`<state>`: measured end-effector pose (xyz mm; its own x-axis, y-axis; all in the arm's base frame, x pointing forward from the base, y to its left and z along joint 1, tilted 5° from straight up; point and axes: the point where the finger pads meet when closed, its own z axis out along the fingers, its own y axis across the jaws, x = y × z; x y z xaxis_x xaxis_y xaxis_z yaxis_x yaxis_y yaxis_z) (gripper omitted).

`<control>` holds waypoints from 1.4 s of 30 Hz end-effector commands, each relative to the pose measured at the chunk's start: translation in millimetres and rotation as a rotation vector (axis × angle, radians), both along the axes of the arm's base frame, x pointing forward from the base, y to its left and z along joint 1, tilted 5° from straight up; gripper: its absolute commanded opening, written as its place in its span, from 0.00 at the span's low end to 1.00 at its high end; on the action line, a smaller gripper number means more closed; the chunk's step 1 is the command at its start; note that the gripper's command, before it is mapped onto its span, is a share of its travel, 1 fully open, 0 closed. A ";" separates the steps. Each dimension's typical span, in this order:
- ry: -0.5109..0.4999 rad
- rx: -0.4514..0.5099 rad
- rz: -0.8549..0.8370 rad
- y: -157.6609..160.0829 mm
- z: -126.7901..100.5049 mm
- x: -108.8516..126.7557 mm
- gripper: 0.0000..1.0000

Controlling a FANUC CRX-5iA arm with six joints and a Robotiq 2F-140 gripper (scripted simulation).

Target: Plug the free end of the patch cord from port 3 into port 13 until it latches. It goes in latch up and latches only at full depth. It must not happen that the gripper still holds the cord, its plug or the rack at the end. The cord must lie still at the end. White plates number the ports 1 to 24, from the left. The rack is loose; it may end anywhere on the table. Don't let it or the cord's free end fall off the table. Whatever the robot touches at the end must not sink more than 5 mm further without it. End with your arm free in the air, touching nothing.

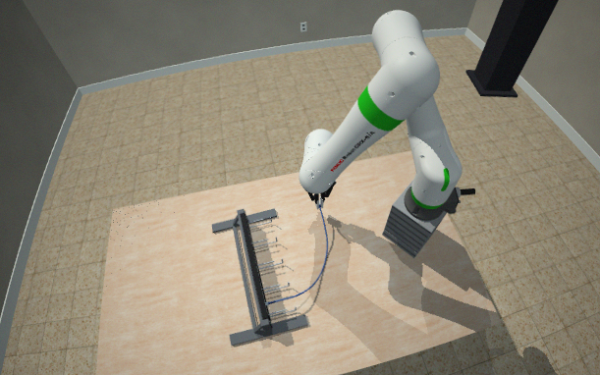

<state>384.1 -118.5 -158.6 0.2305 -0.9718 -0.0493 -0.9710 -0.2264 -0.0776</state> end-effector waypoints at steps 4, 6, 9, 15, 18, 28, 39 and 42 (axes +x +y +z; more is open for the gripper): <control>0.000 0.000 0.000 -0.1 0.1 0.1 0.00; 0.000 0.000 0.000 -0.1 0.1 0.1 0.00; 0.000 0.000 0.000 -0.1 0.1 0.1 0.00; -0.001 -0.001 0.005 0.6 0.3 0.7 0.00; -0.001 -0.001 0.012 1.6 0.6 1.4 0.00; -0.006 -0.007 0.096 14.0 4.4 10.1 0.00; -0.019 -0.020 0.299 43.5 13.5 31.3 0.00; -0.025 -0.025 0.388 56.0 17.5 40.8 0.00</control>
